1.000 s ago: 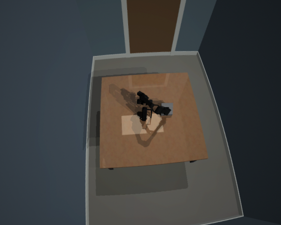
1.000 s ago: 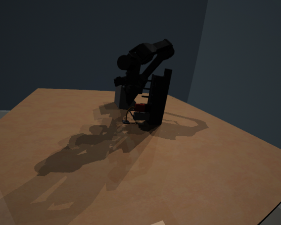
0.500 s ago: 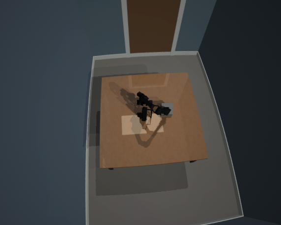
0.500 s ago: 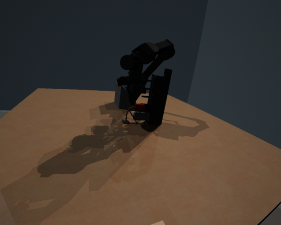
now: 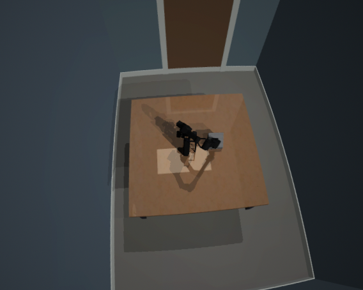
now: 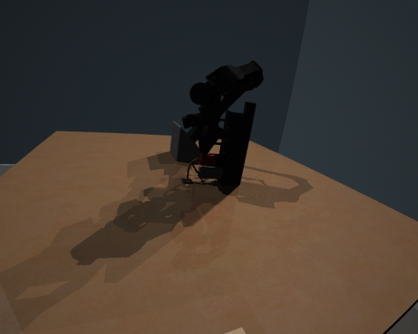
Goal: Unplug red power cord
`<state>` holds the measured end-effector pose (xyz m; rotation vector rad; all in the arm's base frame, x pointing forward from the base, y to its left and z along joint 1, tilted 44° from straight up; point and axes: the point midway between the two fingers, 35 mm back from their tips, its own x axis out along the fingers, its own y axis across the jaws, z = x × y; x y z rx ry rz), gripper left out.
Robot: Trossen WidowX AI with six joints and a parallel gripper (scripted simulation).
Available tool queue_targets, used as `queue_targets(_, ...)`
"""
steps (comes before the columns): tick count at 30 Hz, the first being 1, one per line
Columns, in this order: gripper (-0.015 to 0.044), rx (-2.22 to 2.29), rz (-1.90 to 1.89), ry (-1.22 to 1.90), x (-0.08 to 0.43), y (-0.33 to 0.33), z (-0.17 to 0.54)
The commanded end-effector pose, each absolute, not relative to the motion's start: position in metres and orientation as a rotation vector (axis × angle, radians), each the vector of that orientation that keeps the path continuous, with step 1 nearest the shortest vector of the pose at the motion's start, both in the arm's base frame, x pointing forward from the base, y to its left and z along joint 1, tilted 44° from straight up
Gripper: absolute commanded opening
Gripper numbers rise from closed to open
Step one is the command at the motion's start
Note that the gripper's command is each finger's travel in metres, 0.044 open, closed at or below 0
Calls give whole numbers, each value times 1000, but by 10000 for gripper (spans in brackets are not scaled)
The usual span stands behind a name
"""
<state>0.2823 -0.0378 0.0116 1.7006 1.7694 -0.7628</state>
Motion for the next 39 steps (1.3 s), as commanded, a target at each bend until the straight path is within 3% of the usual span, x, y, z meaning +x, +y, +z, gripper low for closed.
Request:
queue_targets(1,160,1708,-765,1776,280,-31,16)
queue_targets(20,160,1709,-764,1776,280,-22,8)
queue_targets(24,55,1700,-761,1772,281,-24,10)
queue_targets(32,2,1700,-761,1772,281,-24,10)
queue_targets(39,0,1701,-763,1771,282,-29,5)
